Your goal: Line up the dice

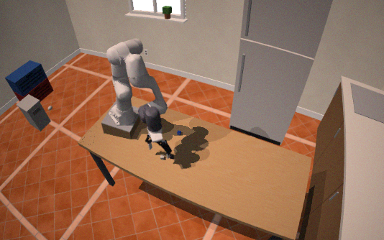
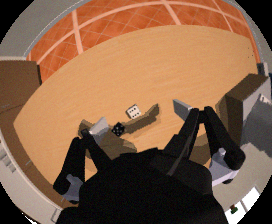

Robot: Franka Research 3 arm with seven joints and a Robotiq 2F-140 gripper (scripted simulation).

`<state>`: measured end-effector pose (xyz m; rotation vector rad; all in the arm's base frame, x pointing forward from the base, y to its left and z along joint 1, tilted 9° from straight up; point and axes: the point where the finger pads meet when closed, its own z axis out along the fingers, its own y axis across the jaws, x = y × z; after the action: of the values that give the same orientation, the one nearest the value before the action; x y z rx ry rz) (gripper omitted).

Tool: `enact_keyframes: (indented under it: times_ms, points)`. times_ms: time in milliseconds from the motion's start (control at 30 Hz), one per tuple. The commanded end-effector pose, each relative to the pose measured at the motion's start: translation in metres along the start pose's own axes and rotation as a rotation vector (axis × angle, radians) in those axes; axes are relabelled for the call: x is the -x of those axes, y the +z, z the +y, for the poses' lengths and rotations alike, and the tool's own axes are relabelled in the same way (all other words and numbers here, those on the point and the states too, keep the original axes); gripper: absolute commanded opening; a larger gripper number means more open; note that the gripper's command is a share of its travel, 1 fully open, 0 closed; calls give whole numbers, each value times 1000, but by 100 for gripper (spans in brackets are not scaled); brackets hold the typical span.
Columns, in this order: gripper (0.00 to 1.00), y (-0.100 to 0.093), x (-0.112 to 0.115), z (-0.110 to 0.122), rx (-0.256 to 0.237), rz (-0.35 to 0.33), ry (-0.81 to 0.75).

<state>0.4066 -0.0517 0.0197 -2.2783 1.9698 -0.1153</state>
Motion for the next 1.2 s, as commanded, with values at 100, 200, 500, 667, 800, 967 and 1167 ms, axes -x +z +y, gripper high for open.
enact_keyframes:
  times_ms: [100, 200, 500, 667, 800, 967, 1167]
  points:
    - [100, 1, 0, -1, -1, -14, -50]
    - [100, 1, 0, -1, -1, -14, -50]
    - [100, 1, 0, -1, -1, -14, -50]
    - [100, 1, 0, -1, -1, -14, -50]
    - [100, 1, 0, -1, -1, -14, -50]
    - [100, 1, 0, -1, -1, -14, -50]
    - [100, 1, 6, -9, -1, -14, -50]
